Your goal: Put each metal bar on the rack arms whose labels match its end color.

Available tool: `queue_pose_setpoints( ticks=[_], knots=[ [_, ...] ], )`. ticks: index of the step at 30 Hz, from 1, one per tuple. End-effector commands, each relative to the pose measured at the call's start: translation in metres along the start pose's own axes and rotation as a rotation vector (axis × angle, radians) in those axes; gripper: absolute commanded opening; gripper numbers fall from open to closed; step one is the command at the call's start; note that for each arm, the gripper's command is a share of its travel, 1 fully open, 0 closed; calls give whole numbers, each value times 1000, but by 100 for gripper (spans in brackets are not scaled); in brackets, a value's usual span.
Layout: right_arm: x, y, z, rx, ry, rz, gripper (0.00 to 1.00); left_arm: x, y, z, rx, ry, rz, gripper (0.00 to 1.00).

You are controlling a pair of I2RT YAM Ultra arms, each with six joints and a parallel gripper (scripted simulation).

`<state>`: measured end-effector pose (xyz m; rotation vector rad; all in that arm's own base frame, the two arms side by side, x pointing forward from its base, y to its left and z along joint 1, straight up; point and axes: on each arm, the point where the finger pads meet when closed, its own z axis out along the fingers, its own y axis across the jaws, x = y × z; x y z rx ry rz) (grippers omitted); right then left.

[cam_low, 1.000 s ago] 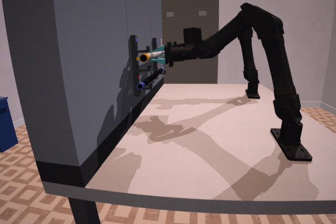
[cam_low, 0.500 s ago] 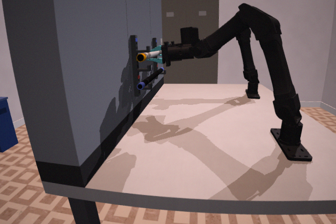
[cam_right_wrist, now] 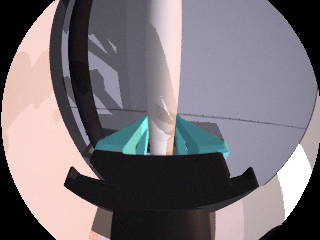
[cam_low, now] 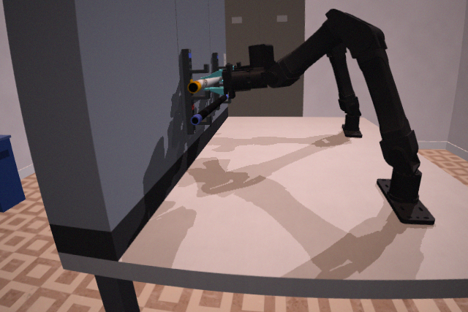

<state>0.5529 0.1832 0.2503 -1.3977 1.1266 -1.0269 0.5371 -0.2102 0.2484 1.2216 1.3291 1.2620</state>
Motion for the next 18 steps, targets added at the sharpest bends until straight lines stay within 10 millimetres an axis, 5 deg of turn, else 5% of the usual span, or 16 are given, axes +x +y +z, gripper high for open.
queue_pose_setpoints(
  ticks=[1,7,18],
  knots=[
    [5,-26,1,129,6,3,0,3,23,1,-100,1,-27,0],
    [4,-1,3,100,7,6,0,2,3,3,-81,1,-18,0],
    [4,4,3,100,7,6,0,2,-3,3,-81,1,-18,0]
  ],
)
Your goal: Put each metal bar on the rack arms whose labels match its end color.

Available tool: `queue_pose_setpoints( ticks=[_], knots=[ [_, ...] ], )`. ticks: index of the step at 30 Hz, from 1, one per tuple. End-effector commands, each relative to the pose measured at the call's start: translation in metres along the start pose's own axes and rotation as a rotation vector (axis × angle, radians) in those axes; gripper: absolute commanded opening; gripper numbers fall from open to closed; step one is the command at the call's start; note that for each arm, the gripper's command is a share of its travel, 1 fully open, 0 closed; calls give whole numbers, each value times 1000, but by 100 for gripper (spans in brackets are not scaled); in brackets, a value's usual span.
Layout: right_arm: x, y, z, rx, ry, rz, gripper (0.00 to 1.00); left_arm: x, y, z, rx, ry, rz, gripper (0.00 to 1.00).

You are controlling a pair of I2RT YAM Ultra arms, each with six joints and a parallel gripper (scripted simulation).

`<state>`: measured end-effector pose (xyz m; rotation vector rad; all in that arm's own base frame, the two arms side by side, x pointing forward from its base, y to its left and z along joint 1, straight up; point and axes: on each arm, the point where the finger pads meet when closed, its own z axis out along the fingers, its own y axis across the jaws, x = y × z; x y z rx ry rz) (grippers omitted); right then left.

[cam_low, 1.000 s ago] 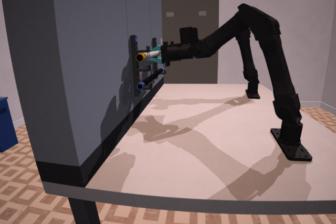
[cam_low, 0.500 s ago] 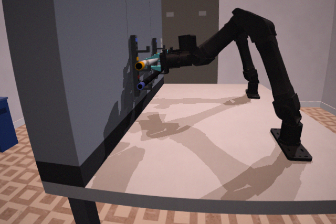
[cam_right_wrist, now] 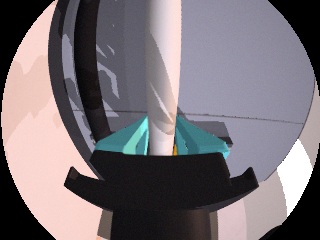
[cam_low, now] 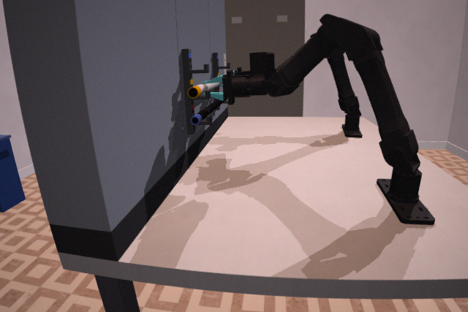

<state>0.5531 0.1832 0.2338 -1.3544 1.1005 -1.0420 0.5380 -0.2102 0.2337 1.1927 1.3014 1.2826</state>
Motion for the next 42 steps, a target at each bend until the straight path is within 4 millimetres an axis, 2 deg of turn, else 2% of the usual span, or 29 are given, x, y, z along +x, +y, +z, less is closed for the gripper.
queue_pose_setpoints(
  ticks=[1,22,37,42],
  knots=[
    [4,-12,2,52,6,-2,0,3,11,2,-43,-1,-16,0],
    [4,-3,1,50,6,3,0,2,3,2,-39,-2,-17,0],
    [4,-3,0,52,6,3,24,2,3,2,-38,-2,-18,25],
    [4,-3,0,52,6,3,29,2,3,2,-37,-2,-18,30]
  ],
)
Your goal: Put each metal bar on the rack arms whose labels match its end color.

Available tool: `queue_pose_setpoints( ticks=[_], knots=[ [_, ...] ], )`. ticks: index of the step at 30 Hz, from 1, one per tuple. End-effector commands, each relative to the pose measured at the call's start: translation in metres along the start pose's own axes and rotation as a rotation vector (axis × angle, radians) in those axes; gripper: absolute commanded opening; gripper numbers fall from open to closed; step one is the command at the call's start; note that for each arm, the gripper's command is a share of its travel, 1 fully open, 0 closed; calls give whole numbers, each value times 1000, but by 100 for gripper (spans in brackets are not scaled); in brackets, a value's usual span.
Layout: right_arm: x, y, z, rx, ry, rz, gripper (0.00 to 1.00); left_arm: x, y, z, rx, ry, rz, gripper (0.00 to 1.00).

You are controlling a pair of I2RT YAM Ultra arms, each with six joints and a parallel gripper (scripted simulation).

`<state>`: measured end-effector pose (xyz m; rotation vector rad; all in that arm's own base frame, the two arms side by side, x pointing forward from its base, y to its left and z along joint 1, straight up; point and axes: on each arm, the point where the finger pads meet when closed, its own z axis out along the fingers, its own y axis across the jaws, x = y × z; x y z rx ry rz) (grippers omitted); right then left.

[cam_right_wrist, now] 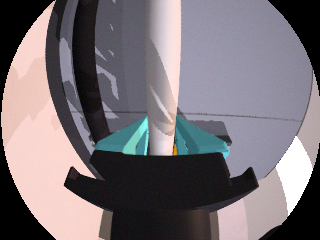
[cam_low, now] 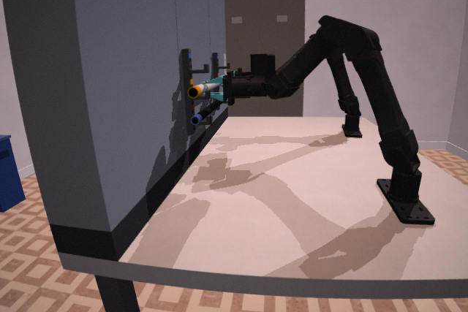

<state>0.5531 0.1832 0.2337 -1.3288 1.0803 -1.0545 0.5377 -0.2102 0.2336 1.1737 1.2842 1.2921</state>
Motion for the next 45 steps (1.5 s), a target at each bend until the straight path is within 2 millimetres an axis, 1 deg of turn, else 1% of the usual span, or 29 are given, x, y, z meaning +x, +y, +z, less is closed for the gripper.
queue_pose_setpoints(
  ticks=[1,12,14,29,31,45],
  knots=[
    [4,-3,1,21,6,2,31,2,3,2,-13,-1,-15,32],
    [4,-3,1,21,6,2,49,2,3,2,-13,-1,-15,50],
    [4,-3,1,21,6,2,49,2,3,2,-13,-1,-15,50],
    [4,-3,1,21,6,2,74,2,3,2,-13,-1,-15,75],
    [4,-3,1,21,6,2,74,2,3,2,-13,-1,-15,75],
    [4,-3,-17,21,6,2,74,2,3,-16,-13,-1,-15,75]
  ],
)
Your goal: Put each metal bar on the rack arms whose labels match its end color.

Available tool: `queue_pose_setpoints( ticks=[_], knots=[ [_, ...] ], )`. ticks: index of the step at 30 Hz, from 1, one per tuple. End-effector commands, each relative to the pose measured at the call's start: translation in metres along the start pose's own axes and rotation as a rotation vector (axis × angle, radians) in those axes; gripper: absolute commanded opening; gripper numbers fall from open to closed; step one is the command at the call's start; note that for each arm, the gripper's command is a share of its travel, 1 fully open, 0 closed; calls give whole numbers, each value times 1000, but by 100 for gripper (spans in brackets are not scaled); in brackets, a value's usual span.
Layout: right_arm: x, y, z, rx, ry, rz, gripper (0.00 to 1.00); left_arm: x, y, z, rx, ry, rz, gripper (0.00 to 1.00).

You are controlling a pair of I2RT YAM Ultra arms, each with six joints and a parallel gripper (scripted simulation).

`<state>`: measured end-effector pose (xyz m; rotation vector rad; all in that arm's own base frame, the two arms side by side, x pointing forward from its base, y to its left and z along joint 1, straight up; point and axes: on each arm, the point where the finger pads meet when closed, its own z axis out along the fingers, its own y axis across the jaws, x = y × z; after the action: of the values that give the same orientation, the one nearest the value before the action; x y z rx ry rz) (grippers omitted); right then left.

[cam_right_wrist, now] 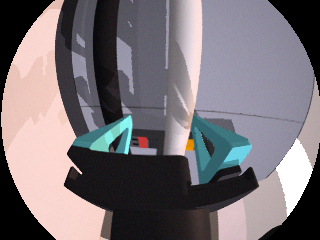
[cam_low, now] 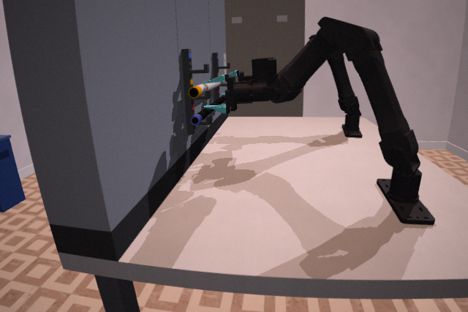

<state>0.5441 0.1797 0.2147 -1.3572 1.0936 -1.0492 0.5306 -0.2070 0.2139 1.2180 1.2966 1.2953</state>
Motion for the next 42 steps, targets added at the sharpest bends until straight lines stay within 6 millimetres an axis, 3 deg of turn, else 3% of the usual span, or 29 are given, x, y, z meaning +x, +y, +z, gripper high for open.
queue_pose_setpoints(
  ticks=[1,42],
  knots=[
    [3,-22,-10,49,7,11,74,-1,22,-11,-45,-1,-43,75],
    [2,-20,-55,50,5,12,74,-1,21,-56,-47,0,-44,75]
  ],
)
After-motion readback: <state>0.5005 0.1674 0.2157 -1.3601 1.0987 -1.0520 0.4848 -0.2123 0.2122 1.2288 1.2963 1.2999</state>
